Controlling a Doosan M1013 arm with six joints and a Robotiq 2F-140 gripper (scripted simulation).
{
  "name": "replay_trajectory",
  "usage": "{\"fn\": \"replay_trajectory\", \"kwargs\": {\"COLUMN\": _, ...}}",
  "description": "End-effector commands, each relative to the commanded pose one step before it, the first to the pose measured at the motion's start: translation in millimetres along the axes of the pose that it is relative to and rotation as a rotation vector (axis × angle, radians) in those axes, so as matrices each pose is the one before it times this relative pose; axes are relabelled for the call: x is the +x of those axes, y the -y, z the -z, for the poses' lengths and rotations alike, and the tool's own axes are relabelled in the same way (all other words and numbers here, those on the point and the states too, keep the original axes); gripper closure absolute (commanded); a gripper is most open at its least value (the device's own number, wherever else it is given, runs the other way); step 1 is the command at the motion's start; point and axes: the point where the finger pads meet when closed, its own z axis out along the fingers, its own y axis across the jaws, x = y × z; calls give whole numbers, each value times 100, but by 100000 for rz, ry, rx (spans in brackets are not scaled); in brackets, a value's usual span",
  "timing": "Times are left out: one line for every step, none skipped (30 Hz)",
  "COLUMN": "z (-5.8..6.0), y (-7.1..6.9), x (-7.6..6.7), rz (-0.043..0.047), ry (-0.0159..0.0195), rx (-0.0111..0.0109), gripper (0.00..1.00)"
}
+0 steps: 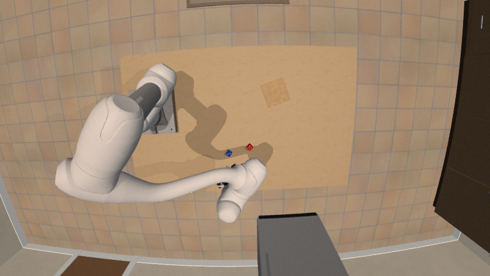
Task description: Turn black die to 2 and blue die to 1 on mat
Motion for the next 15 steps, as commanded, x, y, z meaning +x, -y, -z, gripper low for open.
{"fn": "replay_trajectory", "kwargs": {"z": -1713, "y": -10, "x": -8, "rz": 3, "ry": 9, "rx": -32, "gripper": 0}}
{"fn": "replay_trajectory", "kwargs": {"z": -658, "y": 0, "x": -1, "rz": 0, "ry": 0, "rx": 0, "gripper": 0}}
{"fn": "replay_trajectory", "kwargs": {"z": 0, "y": 0, "x": 0, "rz": 0, "ry": 0, "rx": 0, "gripper": 0}}
{"fn": "replay_trajectory", "kwargs": {"z": 0, "y": 0, "x": 0, "rz": 0, "ry": 0, "rx": 0, "gripper": 0}}
{"fn": "replay_trajectory", "kwargs": {"z": -664, "y": 0, "x": -1, "rz": 0, "ry": 0, "rx": 0, "gripper": 0}}
{"fn": "replay_trajectory", "kwargs": {"z": -654, "y": 0, "x": -1, "rz": 0, "ry": 0, "rx": 0, "gripper": 0}}
{"fn": "replay_trajectory", "kwargs": {"z": -625, "y": 0, "x": -1, "rz": 0, "ry": 0, "rx": 0, "gripper": 0}}
{"fn": "replay_trajectory", "kwargs": {"z": -581, "y": 0, "x": -1, "rz": 0, "ry": 0, "rx": 0, "gripper": 0}}
{"fn": "replay_trajectory", "kwargs": {"z": -524, "y": 0, "x": -1, "rz": 0, "ry": 0, "rx": 0, "gripper": 0}}
{"fn": "replay_trajectory", "kwargs": {"z": -457, "y": 0, "x": -1, "rz": 0, "ry": 0, "rx": 0, "gripper": 0}}
{"fn": "replay_trajectory", "kwargs": {"z": -383, "y": 0, "x": 0, "rz": 0, "ry": 0, "rx": 0, "gripper": 0}}
{"fn": "replay_trajectory", "kwargs": {"z": -304, "y": 0, "x": 0, "rz": 0, "ry": 0, "rx": 0, "gripper": 0}}
{"fn": "replay_trajectory", "kwargs": {"z": -224, "y": 0, "x": -1, "rz": 0, "ry": 0, "rx": 0, "gripper": 0}}
{"fn": "replay_trajectory", "kwargs": {"z": -150, "y": 0, "x": 0, "rz": 0, "ry": 0, "rx": 0, "gripper": 0}}
{"fn": "replay_trajectory", "kwargs": {"z": -85, "y": 0, "x": 0, "rz": 0, "ry": 0, "rx": 0, "gripper": 0}}
